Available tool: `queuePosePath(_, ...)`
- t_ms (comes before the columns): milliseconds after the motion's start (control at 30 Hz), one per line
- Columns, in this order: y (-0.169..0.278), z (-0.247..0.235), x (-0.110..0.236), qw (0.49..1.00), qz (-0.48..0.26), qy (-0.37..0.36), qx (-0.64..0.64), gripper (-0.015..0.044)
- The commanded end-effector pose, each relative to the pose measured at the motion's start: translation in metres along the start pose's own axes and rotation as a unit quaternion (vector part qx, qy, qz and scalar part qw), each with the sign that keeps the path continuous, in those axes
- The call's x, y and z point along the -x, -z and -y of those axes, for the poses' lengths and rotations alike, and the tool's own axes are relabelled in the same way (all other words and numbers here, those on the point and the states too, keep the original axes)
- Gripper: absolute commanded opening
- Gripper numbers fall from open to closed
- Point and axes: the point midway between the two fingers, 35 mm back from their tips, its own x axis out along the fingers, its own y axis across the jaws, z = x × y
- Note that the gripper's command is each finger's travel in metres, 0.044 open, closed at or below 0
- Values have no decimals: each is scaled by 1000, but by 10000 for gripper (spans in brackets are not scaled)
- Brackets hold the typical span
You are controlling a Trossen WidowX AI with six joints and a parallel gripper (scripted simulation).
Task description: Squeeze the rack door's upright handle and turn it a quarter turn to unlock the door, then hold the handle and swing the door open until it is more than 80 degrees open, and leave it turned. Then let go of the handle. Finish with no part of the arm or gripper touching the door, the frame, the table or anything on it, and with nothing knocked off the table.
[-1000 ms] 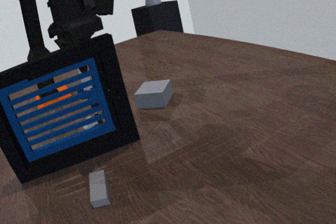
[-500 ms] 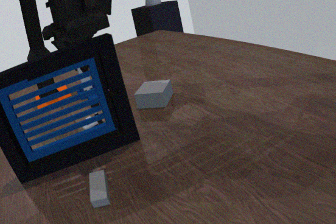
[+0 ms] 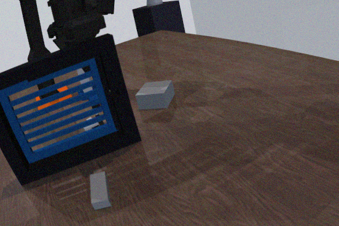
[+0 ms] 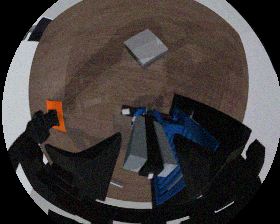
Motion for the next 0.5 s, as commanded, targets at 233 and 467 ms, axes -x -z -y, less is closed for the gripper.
queuePosePath(233, 1, 0, -1, 967, 0, 0, -257, 297)
queuePosePath(467, 1, 0, -1, 908, 0, 0, -420, 297)
